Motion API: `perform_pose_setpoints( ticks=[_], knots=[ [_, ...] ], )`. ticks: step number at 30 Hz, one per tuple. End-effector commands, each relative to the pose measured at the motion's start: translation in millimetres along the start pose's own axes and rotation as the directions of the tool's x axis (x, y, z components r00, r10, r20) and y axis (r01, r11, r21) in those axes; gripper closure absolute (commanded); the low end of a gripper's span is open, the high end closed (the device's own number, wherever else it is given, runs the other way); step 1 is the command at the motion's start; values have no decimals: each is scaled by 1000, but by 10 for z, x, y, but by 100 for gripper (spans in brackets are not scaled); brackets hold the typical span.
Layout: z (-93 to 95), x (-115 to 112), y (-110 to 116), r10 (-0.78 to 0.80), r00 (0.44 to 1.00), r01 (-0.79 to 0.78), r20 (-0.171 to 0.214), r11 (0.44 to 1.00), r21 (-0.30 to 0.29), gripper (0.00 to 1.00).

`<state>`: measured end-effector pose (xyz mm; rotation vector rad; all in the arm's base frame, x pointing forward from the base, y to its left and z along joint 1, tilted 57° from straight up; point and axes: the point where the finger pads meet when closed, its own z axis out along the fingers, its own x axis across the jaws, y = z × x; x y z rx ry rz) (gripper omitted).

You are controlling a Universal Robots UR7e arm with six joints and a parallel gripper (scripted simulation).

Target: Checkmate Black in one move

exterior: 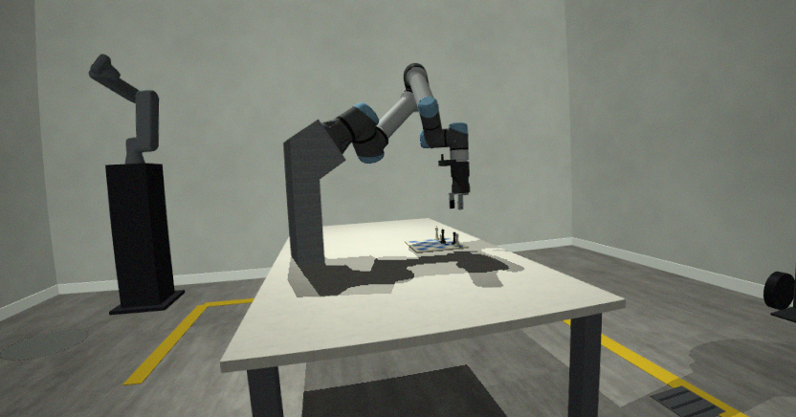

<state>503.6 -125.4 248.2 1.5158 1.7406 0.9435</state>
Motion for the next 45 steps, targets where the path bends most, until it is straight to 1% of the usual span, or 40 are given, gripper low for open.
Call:
perform_pose_setpoints(
  ticks=[1,9,17,19,26,30,34,36,41,45],
  knots=[
    [-1,-5,2,-15,1000,15,0,1000,-1,0],
    [3,-22,0,-68,998,68,0,998,-1,0],
    [11,-51,-1,-164,986,164,1,986,-1,0],
    [11,-51,-1,-164,986,164,1,986,-1,0],
    [21,-88,-1,-282,959,282,1,959,0,0],
    [28,-113,2,-362,932,362,1,932,0,0],
    [35,-140,7,-450,893,450,1,893,0,0],
    [35,-140,7,-450,893,450,1,893,0,0],
    [46,-177,18,-566,824,566,1,824,0,0],
    [56,-208,30,-661,751,661,1,751,0,0]
  ],
)
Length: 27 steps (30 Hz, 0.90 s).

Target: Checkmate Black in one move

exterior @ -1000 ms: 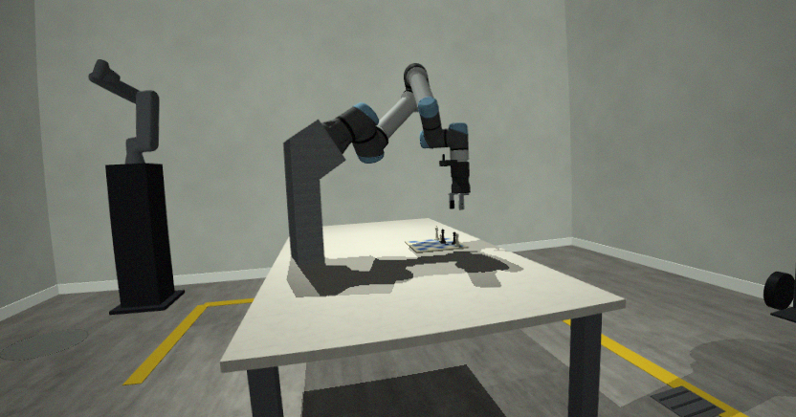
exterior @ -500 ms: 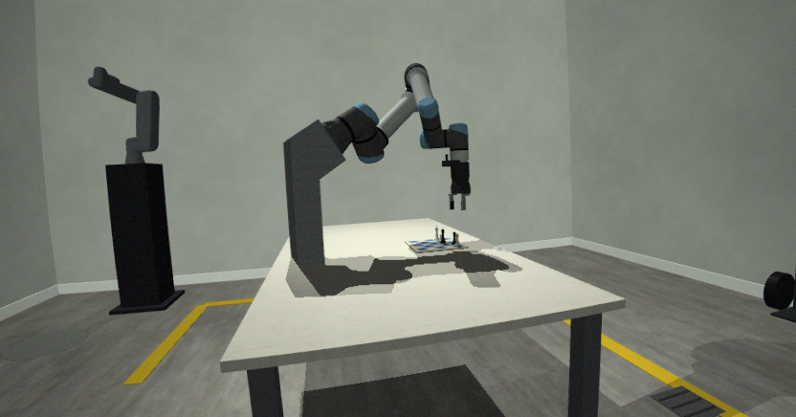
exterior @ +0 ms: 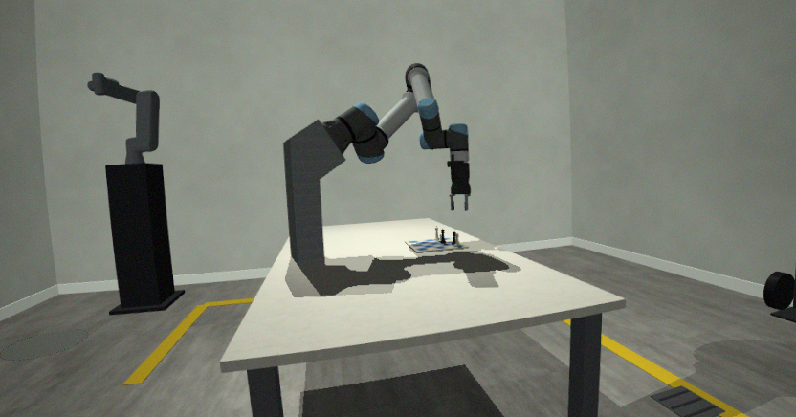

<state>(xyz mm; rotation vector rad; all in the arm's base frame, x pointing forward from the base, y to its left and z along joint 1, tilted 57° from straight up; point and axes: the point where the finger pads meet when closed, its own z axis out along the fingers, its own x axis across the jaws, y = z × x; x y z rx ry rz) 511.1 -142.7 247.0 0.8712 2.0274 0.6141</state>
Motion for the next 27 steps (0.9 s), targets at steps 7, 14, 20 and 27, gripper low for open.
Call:
perform_pose_setpoints(
  ticks=[7,14,20,27],
  knots=[
    [22,-81,-9,-295,956,295,1,956,0,0],
    [40,-135,-4,-495,869,495,1,869,0,0],
    [59,-186,14,-685,729,685,1,729,0,0],
    [76,-223,38,-821,571,821,1,571,1,0]
  ],
)
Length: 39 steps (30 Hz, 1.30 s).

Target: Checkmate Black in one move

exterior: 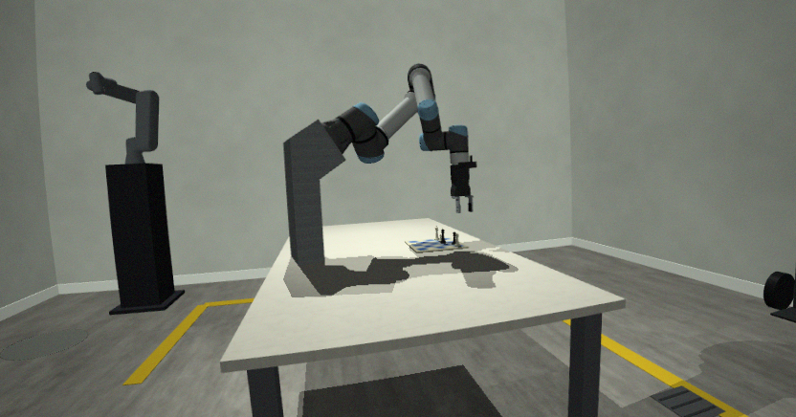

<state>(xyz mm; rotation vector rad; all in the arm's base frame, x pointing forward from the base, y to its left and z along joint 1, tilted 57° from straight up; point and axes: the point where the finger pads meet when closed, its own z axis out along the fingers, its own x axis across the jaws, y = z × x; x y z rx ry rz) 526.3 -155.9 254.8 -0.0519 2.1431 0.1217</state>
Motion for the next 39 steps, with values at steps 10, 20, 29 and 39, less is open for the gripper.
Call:
perform_pose_setpoints(
  ticks=[10,20,29,39],
  knots=[
    [41,-106,4,-513,858,513,0,858,1,0],
    [70,-155,42,-783,623,783,0,623,1,0],
    [103,-180,109,-964,266,964,0,266,1,0],
    [131,-171,175,-997,-76,997,-1,-76,1,0]
  ],
)
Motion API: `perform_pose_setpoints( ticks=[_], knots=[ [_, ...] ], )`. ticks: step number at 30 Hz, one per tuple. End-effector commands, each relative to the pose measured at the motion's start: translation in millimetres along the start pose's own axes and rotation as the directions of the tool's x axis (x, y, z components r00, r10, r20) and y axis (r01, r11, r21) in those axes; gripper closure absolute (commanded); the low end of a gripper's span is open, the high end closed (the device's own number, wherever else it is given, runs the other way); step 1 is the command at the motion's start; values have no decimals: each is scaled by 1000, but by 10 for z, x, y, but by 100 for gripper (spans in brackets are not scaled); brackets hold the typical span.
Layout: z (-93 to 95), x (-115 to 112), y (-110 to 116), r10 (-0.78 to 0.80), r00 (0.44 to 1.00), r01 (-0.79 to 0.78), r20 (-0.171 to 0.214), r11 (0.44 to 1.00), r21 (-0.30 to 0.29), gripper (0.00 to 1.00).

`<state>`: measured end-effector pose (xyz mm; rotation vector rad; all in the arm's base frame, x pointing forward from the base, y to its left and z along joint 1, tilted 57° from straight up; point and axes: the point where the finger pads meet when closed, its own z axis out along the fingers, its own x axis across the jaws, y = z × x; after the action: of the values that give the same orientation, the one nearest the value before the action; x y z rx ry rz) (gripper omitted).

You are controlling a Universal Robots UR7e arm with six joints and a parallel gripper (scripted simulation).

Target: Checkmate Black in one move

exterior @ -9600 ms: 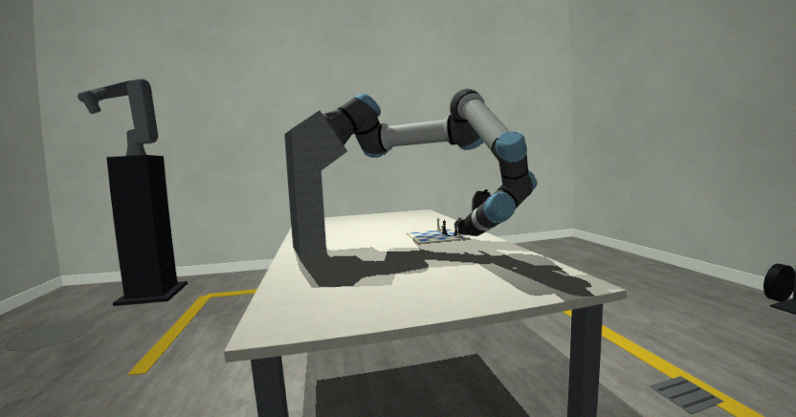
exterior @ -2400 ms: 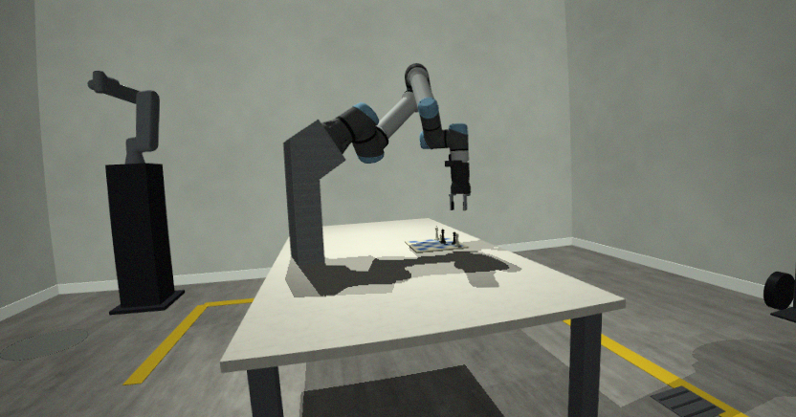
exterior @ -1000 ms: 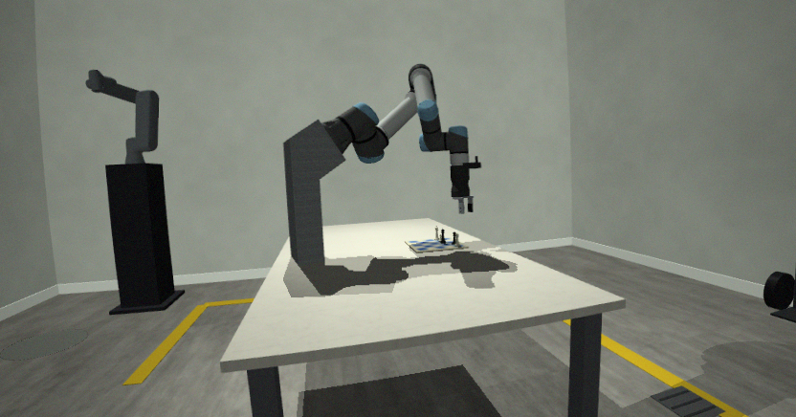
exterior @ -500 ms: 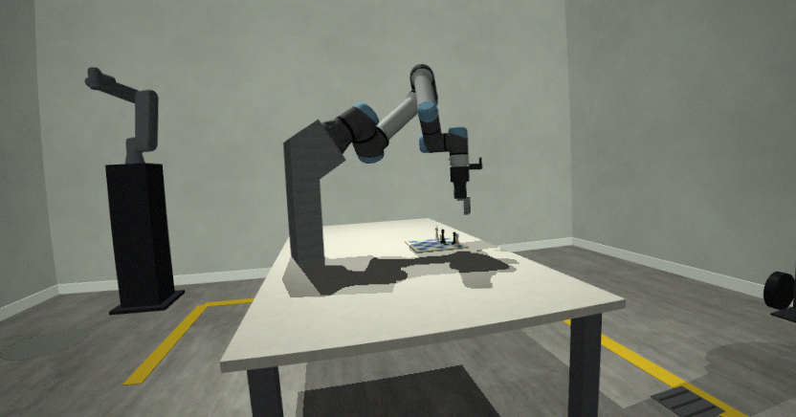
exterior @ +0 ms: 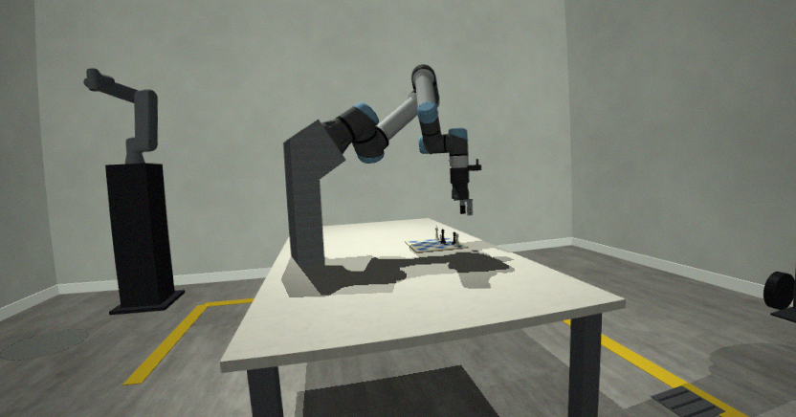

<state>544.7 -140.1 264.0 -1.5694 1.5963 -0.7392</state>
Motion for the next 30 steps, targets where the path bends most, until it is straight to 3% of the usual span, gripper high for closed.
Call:
perform_pose_setpoints(
  ticks=[1,8,10,25,27,30],
  knots=[
    [13,-35,10,-183,983,183,-1,983,1,0],
    [36,-85,47,-450,893,450,-1,893,0,0],
    [36,-85,47,-450,893,450,-1,893,0,0],
    [79,-152,160,-837,547,837,-1,547,0,0],
    [79,-152,160,-837,547,837,-1,547,0,0],
    [86,-159,184,-883,470,883,-1,470,0,0]
  ],
)
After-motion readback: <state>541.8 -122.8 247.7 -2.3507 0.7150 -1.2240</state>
